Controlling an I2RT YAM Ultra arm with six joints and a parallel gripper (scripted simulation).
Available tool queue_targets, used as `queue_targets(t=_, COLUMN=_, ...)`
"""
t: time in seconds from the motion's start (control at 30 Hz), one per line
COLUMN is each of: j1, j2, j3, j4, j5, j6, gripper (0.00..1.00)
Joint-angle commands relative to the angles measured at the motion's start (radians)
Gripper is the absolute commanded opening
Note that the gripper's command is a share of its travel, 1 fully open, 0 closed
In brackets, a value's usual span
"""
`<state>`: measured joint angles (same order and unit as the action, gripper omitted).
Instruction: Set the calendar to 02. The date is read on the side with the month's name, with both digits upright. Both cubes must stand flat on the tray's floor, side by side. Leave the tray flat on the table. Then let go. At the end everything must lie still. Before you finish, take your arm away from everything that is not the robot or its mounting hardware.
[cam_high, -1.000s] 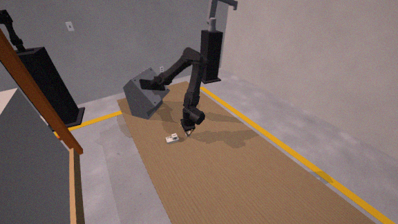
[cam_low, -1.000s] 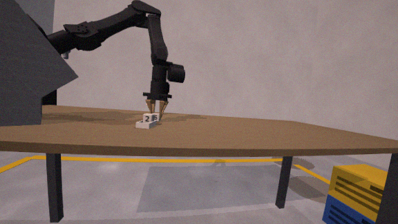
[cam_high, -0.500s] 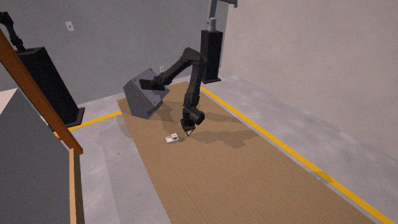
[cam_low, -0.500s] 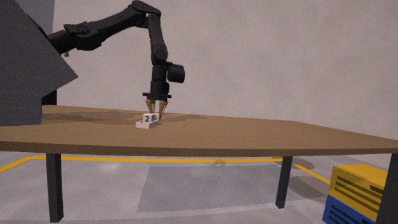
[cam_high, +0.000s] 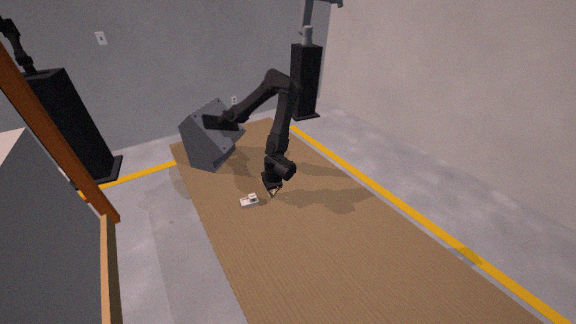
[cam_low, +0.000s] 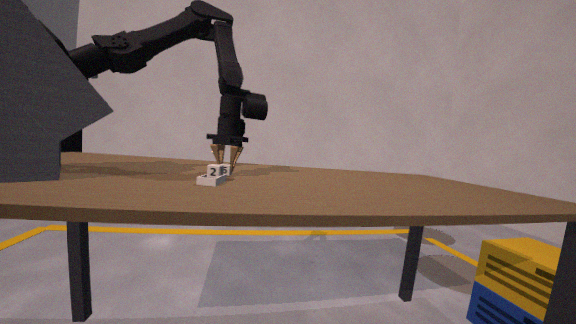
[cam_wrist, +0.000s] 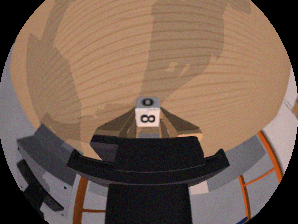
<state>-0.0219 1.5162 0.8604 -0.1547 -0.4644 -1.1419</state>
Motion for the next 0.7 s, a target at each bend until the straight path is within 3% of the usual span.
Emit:
queue_targets(t=0.0, j1=-0.006, j2=-0.004, j3=0.01, j4=0.0, j5=-0.003, j6=-0.001, gripper=0.26)
queue_targets(t=0.67, j1=-0.006, j2=-0.001, j3=0.018, j4=-0.006, j5=-0.003, j6=-0.002, gripper=0.26)
